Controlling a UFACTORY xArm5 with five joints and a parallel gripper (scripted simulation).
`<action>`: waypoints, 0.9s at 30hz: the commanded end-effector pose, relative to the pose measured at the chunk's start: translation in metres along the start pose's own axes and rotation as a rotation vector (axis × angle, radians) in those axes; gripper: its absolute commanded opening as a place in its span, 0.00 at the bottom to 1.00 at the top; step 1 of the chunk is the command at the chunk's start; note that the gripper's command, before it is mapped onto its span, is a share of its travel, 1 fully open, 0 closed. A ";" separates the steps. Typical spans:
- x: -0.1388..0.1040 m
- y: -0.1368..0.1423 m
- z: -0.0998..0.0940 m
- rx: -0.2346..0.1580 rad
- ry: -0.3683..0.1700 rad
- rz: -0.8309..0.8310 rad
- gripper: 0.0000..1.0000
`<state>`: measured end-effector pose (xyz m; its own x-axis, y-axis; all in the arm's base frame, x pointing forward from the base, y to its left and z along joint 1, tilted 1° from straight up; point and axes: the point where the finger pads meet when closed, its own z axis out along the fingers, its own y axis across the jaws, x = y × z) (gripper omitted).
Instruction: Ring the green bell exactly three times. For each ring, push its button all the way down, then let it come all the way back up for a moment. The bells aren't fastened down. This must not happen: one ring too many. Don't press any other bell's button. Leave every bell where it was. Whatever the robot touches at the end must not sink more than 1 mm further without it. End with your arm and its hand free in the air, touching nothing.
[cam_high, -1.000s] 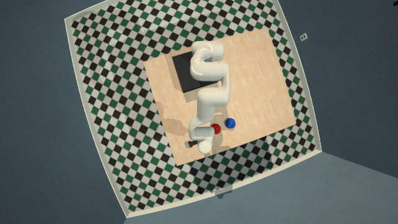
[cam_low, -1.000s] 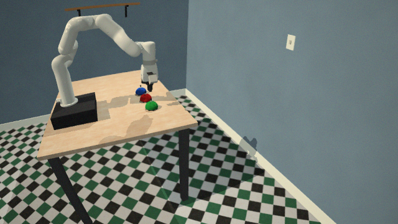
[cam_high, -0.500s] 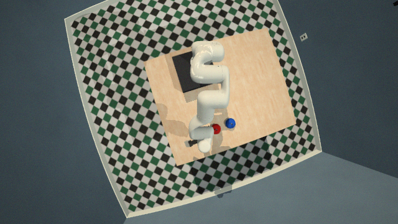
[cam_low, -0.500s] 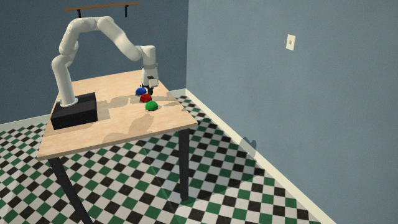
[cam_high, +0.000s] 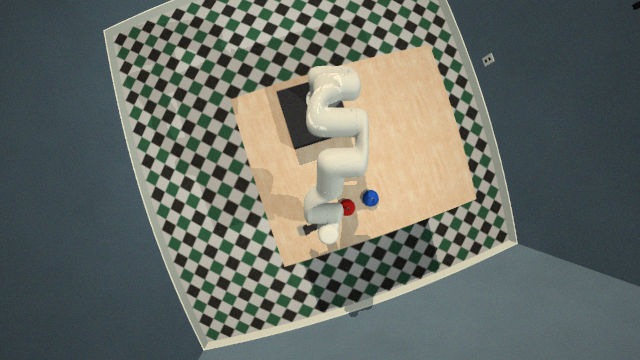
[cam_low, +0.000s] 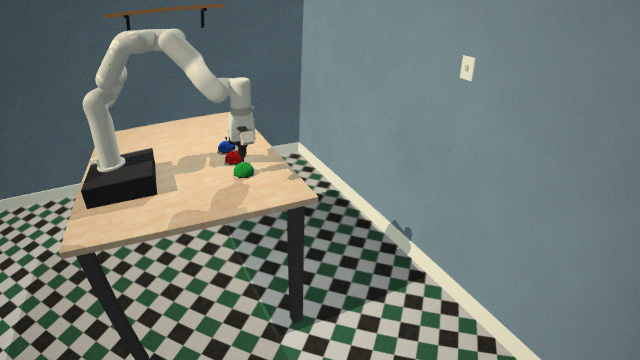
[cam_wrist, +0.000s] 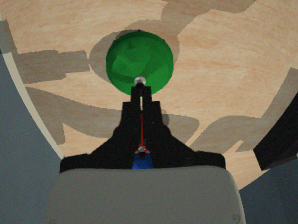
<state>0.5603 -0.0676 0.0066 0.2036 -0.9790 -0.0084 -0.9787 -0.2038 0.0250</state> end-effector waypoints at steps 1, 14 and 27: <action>0.001 -0.002 0.000 0.004 0.001 0.000 0.00; 0.001 -0.002 0.001 0.004 0.001 0.000 0.00; 0.001 -0.002 0.005 0.004 0.001 0.000 0.00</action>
<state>0.5607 -0.0676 0.0027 0.2036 -0.9790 -0.0082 -0.9787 -0.2038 0.0243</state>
